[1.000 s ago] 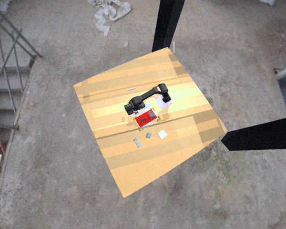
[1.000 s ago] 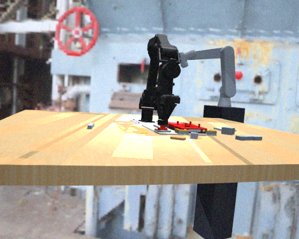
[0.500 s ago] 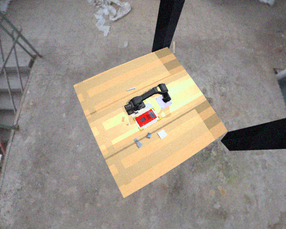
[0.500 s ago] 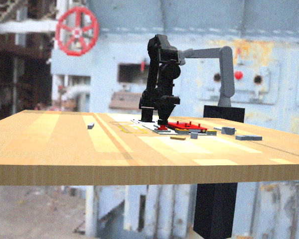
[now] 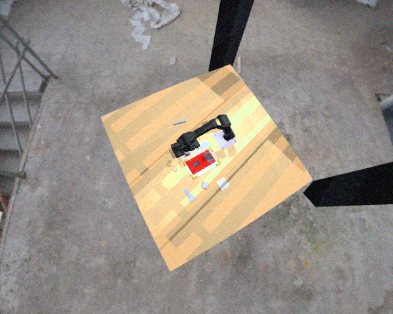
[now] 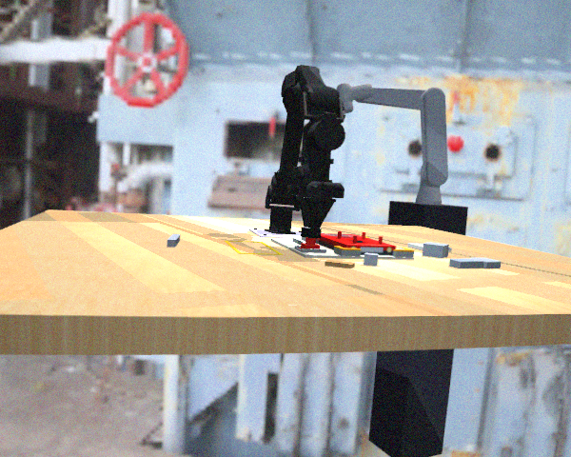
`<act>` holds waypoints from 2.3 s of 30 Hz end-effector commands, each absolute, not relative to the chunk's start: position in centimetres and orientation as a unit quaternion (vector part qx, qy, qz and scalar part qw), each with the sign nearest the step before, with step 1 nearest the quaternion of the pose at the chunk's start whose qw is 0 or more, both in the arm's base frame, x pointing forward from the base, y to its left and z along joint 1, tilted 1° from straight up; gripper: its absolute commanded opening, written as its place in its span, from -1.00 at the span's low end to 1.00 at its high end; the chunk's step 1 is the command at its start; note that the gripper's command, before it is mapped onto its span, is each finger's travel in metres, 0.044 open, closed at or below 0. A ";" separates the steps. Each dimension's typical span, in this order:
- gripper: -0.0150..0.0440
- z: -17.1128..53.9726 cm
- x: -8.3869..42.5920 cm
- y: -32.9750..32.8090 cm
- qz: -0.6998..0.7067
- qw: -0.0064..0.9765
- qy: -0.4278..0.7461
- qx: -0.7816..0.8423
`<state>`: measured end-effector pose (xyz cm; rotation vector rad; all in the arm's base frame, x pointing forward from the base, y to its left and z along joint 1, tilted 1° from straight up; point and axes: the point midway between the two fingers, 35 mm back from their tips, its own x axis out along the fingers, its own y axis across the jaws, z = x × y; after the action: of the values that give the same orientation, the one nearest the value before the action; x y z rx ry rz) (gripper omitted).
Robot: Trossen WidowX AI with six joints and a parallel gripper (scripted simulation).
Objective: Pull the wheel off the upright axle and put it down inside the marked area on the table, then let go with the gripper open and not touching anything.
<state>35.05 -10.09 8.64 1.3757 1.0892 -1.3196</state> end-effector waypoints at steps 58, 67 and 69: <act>-0.49 10.7 35.0 -10.1 -0.534 0.455 0.441 0.559; -0.49 11.0 35.0 -10.1 -0.534 0.455 0.441 0.560; -0.49 11.1 35.0 -10.1 -0.534 0.455 0.441 0.560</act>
<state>34.97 -10.15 10.87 1.3782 1.0872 -1.3202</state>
